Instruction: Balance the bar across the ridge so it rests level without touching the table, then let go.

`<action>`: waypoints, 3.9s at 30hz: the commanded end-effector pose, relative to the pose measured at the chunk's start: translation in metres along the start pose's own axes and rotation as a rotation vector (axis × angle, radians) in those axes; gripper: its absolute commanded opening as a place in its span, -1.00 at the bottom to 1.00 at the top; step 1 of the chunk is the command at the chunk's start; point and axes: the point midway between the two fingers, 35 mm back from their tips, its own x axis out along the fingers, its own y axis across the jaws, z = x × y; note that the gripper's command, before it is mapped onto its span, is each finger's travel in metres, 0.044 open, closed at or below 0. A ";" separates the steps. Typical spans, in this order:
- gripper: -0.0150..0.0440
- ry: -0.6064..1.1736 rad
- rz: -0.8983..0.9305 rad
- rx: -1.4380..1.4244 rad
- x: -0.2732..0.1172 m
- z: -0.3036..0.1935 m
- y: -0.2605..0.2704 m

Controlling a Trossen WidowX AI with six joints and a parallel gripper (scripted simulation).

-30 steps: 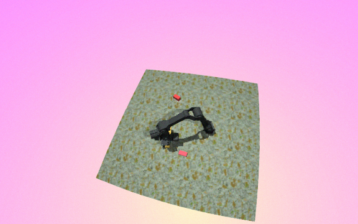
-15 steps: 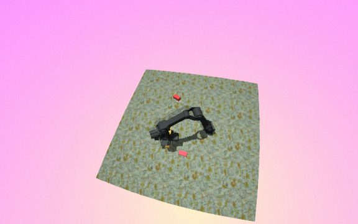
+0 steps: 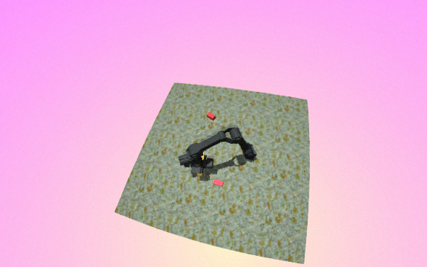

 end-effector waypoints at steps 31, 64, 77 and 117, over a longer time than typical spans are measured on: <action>-0.40 0.000 0.000 0.000 0.000 0.000 0.000; 0.08 0.000 0.000 0.000 0.000 0.000 0.000; 0.09 0.000 0.000 0.000 0.000 0.000 0.000; 1.00 0.000 0.001 0.000 -0.100 0.000 0.000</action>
